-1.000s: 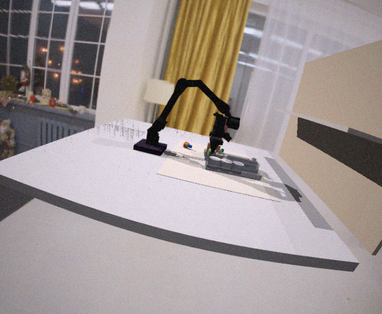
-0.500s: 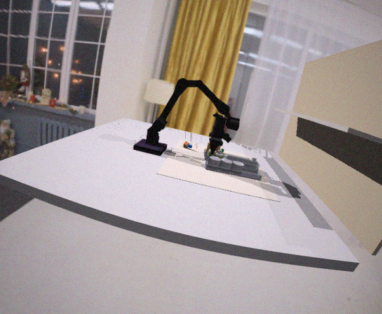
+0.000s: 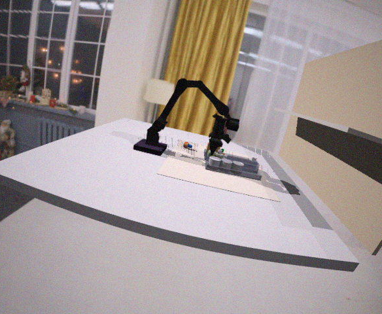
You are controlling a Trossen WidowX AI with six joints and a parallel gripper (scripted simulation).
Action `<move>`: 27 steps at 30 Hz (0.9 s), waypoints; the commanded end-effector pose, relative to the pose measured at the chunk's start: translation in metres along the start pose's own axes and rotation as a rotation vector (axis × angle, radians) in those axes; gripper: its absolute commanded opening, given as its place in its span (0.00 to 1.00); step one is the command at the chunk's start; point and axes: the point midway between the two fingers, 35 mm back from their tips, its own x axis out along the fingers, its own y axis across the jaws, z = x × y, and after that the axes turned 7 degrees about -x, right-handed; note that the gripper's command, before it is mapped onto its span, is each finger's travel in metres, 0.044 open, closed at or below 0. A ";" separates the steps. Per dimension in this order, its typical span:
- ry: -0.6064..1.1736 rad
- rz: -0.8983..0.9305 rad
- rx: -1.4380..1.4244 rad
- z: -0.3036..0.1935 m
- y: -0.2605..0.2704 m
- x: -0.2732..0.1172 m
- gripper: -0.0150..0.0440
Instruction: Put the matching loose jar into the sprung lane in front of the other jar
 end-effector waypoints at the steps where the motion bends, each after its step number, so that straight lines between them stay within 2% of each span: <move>1: -0.016 -0.005 -0.005 0.003 -0.001 0.001 0.25; 27: -0.015 -0.005 -0.005 0.000 -0.001 0.005 0.25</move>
